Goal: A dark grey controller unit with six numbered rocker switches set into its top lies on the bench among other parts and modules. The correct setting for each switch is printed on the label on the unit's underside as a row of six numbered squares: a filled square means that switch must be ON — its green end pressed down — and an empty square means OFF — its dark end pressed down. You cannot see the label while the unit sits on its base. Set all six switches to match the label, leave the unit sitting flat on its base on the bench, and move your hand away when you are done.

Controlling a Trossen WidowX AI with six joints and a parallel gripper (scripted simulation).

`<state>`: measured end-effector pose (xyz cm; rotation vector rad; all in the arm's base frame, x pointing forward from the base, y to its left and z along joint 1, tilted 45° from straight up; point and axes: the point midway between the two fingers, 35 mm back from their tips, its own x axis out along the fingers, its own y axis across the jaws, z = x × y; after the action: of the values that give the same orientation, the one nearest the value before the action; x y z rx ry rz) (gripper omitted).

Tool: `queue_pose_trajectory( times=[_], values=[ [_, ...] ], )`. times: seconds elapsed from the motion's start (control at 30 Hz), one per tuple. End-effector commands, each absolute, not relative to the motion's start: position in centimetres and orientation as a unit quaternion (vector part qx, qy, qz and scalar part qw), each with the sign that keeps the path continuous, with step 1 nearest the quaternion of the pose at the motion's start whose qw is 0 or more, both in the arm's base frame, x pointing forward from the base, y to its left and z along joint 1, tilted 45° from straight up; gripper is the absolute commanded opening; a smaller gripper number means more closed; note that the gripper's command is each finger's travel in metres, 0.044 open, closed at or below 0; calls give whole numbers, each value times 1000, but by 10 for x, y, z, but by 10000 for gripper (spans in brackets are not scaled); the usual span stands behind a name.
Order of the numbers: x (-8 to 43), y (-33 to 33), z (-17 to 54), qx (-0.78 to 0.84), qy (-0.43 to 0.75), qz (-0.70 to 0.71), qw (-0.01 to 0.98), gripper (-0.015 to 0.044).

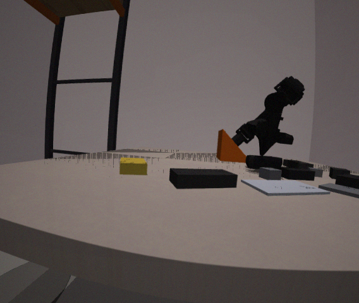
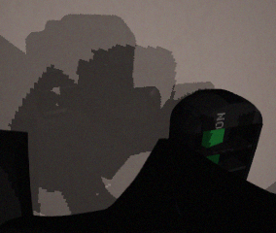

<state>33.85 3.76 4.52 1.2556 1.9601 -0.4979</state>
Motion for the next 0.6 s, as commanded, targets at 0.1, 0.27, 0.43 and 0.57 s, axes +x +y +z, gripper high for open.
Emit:
queue_pose_trajectory(
  times=[0.1,0.27,0.43,0.57],
  values=[
    [335,41,52,486,769,-212,356,0],
    [335,46,47,486,769,-212,356,0],
    [336,51,42,486,769,-212,356,0],
    [336,56,37,486,769,-212,357,0]
  ],
)
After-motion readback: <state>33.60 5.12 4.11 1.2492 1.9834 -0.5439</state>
